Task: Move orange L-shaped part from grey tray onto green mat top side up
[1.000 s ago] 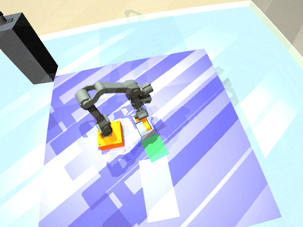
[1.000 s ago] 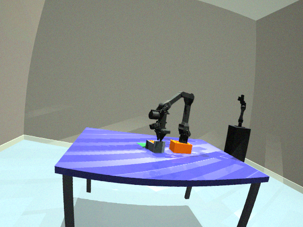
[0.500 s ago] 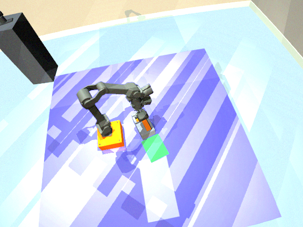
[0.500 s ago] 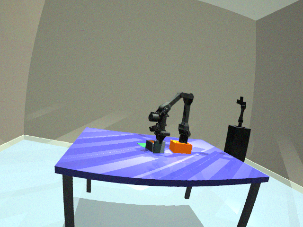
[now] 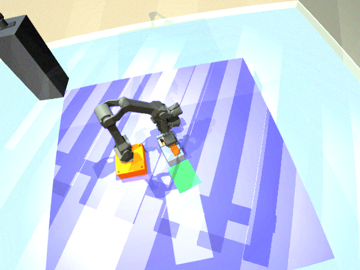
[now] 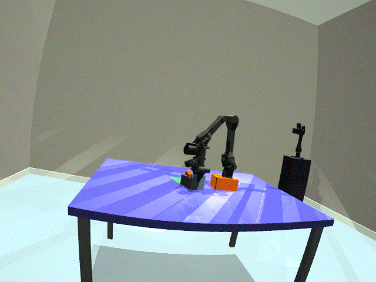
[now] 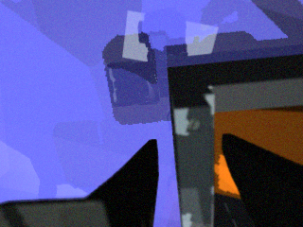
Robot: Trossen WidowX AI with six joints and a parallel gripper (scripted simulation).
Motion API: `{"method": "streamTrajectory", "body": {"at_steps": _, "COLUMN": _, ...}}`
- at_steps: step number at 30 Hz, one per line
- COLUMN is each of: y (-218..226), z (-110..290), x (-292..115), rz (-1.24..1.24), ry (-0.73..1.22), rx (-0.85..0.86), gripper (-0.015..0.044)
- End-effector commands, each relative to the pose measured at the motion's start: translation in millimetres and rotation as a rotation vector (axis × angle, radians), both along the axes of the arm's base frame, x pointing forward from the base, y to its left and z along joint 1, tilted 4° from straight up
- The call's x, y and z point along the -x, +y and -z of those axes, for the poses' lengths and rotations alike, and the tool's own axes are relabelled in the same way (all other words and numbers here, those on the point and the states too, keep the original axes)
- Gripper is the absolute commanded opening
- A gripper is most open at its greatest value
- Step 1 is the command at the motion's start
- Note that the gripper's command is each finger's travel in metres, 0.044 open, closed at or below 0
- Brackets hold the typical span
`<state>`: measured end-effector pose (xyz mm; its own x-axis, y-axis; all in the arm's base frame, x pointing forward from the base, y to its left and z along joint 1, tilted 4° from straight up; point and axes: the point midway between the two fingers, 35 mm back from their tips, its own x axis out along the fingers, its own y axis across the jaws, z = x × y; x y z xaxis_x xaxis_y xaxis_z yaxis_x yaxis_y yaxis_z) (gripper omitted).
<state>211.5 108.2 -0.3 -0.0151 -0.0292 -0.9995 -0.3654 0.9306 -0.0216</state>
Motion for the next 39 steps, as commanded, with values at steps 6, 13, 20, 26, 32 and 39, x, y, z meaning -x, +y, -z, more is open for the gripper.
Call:
{"method": "streamTrajectory", "body": {"at_steps": 6, "y": -3, "z": 15, "x": 4, "rz": -0.005, "ry": 0.012, "rx": 0.011, "gripper": 0.018}}
{"method": "streamTrajectory", "body": {"at_steps": 13, "y": -3, "z": 15, "x": 4, "rz": -0.005, "ry": 0.012, "rx": 0.011, "gripper": 0.018}}
{"method": "streamTrajectory", "body": {"at_steps": 20, "y": -3, "z": 15, "x": 4, "rz": -0.005, "ry": 0.012, "rx": 0.011, "gripper": 0.018}}
{"method": "streamTrajectory", "body": {"at_steps": 26, "y": -1, "z": 13, "x": 2, "rz": -0.001, "ry": 0.005, "rx": 0.002, "gripper": 0.018}}
{"method": "streamTrajectory", "body": {"at_steps": 32, "y": -1, "z": 12, "x": 2, "rz": -0.002, "ry": 0.005, "rx": 0.002, "gripper": 0.018}}
{"method": "streamTrajectory", "body": {"at_steps": 39, "y": 8, "z": 1, "x": 8, "rz": -0.005, "ry": 0.012, "rx": 0.009, "gripper": 0.018}}
